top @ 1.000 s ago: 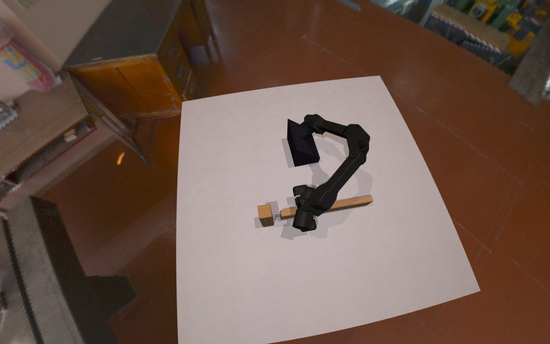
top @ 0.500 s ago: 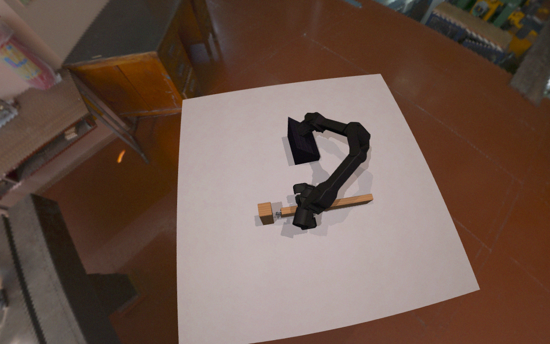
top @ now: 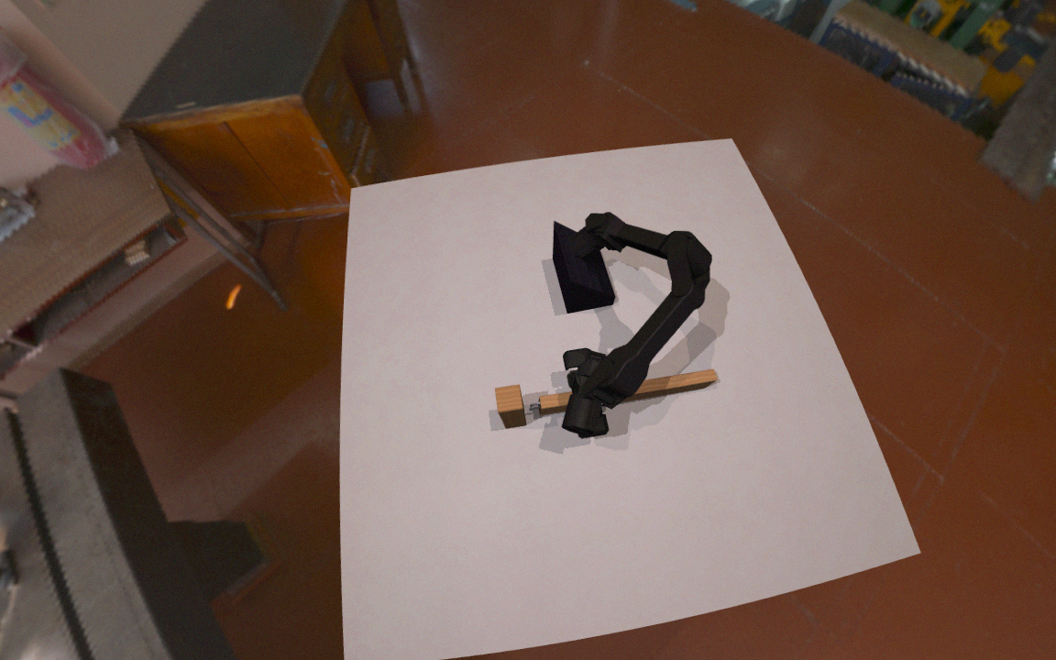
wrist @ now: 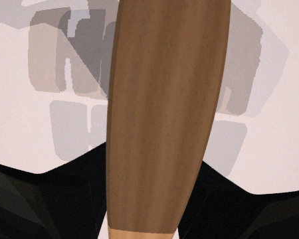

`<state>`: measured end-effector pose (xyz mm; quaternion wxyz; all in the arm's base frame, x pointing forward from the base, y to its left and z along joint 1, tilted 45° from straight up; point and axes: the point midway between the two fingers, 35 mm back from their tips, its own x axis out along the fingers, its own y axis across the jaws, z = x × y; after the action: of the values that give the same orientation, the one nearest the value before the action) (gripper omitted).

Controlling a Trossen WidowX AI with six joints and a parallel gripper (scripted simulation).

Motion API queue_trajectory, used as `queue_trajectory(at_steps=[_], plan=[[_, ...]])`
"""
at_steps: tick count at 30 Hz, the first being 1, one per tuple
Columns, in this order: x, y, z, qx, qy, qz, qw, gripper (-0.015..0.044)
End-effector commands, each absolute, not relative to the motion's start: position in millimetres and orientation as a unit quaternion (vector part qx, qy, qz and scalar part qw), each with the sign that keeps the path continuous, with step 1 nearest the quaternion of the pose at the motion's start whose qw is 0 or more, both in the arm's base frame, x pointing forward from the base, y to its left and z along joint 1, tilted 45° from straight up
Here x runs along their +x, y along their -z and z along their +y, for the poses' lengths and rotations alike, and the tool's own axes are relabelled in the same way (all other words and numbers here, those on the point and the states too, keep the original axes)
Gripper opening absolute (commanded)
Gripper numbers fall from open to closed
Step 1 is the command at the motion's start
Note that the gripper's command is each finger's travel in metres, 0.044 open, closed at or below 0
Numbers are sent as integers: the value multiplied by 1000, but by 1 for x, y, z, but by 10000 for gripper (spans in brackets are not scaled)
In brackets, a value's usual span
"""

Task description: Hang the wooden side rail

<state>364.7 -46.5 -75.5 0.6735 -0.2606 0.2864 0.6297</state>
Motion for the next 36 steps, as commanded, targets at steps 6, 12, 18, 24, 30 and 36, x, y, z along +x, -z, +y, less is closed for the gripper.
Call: queue_trajectory(at_steps=[6, 12, 18, 24, 30, 36], plan=[[366, 76, -51, -262, -626, 287, 676, 0], [367, 77, -51, -262, -626, 287, 676, 0], [367, 77, -52, -262, -626, 287, 676, 0], [368, 77, -53, -262, -626, 287, 676, 0], [368, 77, -54, -262, -626, 287, 676, 0], [367, 78, -54, -262, -626, 287, 676, 0]])
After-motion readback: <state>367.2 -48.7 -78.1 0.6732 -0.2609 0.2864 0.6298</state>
